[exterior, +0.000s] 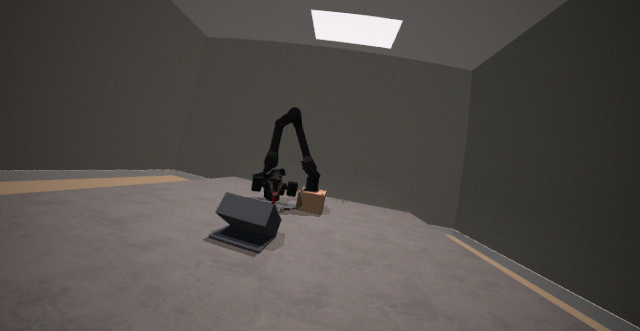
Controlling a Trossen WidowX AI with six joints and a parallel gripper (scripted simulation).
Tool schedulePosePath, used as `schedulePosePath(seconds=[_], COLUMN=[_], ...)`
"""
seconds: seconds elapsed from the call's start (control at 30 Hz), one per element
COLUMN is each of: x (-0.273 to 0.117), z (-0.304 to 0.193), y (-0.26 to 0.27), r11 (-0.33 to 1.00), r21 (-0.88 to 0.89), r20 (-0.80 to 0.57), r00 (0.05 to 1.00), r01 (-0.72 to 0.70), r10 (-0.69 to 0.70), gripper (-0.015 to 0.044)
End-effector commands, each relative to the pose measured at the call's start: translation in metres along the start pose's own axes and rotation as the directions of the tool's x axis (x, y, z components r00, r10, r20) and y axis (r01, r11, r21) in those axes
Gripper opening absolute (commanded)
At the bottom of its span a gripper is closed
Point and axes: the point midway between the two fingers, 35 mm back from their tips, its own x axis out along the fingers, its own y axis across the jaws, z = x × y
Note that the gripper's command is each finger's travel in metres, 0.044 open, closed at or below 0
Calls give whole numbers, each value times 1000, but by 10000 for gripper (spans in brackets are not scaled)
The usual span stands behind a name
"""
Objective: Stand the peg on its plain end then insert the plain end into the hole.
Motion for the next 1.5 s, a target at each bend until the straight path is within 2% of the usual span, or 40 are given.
schedulePosePath(seconds=[0.0, 1.23, 1.27, 1.37, 1.47], x=[-1, -6, -6, -6, -6], z=[2, 6, 4, 4, 4], y=[0, 0, 1, 1, 1], r11=[1000, 999, 999, 999, 999], r21=[-1, 39, 41, 41, 41], r20=[1, -49, -51, -52, -52], r00=[1000, 998, 998, 998, 998], r01=[0, -28, -29, -30, -30], r10=[0, 30, 31, 32, 32], gripper=[49, 49, 56, 130, 130])
